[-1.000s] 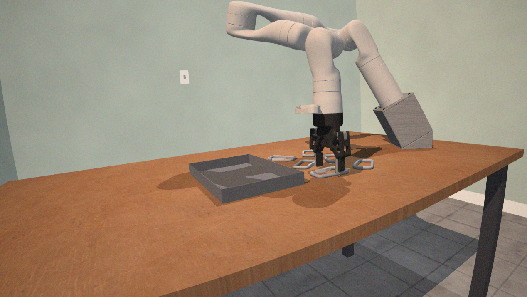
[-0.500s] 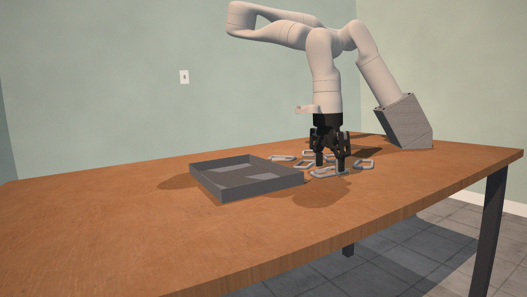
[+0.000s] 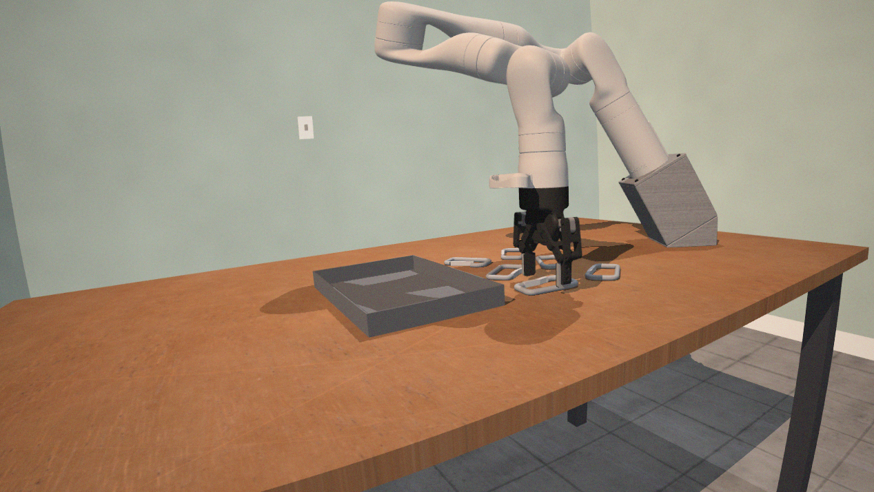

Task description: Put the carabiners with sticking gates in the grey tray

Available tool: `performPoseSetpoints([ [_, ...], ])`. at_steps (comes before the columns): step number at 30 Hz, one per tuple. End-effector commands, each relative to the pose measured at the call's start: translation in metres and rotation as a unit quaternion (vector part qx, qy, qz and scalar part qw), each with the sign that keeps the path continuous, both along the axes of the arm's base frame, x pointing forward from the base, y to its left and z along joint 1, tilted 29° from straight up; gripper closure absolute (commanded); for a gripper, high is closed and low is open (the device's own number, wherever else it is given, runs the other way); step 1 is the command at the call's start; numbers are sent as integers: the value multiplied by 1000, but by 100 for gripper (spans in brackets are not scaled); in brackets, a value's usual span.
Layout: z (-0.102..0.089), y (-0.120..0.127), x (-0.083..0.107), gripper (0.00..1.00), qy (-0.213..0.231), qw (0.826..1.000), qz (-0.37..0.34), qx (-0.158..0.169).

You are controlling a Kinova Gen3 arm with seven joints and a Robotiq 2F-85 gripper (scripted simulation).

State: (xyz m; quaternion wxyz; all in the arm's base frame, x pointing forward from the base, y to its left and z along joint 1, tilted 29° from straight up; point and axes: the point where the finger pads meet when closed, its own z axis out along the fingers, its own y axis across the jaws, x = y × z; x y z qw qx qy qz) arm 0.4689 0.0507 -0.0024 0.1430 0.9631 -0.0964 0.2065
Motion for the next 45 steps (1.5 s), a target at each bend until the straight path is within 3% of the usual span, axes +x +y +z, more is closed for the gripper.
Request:
performPoseSetpoints([
  [1, 1, 0, 0, 0, -1, 1000, 0, 0],
  [18, 1, 0, 0, 0, -1, 1000, 0, 0],
  [19, 62, 22, -26, 0, -1, 1000, 0, 0],
  [25, 73, 26, -31, 0, -1, 1000, 0, 0],
  [45, 67, 27, -35, 0, 7, 1000, 2, 1],
])
